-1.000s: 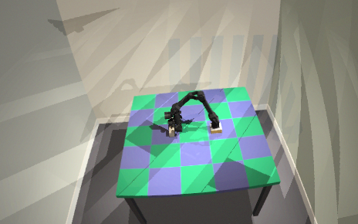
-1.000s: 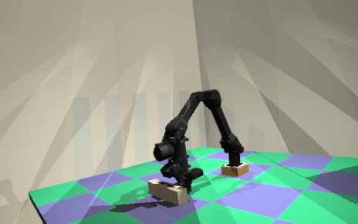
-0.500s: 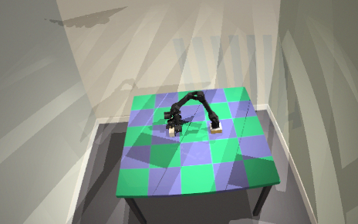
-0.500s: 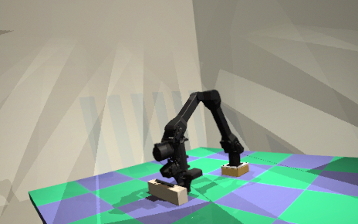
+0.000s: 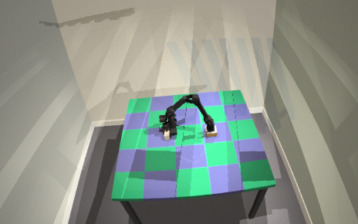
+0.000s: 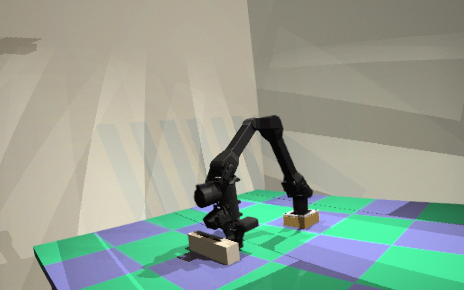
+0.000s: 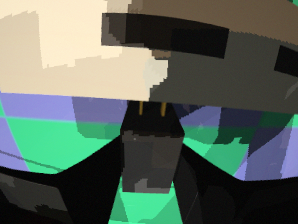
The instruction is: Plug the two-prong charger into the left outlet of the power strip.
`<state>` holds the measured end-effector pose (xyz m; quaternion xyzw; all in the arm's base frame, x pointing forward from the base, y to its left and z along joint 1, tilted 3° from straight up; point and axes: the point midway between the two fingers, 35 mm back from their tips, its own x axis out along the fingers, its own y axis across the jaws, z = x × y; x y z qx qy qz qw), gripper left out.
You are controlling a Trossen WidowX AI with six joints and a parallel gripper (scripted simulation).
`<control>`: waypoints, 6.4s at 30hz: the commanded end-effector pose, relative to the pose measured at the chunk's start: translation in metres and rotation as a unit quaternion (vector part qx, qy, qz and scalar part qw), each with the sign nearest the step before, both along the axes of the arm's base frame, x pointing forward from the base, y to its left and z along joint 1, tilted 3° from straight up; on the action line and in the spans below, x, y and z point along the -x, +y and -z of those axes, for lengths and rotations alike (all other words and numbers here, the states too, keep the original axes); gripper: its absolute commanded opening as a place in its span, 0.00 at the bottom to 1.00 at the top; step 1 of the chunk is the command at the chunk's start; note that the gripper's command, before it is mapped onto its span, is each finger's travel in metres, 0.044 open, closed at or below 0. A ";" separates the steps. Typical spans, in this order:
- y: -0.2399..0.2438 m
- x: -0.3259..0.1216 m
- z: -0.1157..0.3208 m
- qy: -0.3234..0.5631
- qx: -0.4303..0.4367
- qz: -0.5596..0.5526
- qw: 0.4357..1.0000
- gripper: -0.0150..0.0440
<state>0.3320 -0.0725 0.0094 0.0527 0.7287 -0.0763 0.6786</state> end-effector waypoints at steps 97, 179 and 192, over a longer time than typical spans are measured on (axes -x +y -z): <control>-0.004 -0.028 -0.001 -0.001 -0.002 0.003 1.000 0.25; -0.002 -0.009 0.001 0.003 -0.002 0.003 1.000 1.00; -0.001 -0.002 0.001 0.001 -0.002 0.003 1.000 1.00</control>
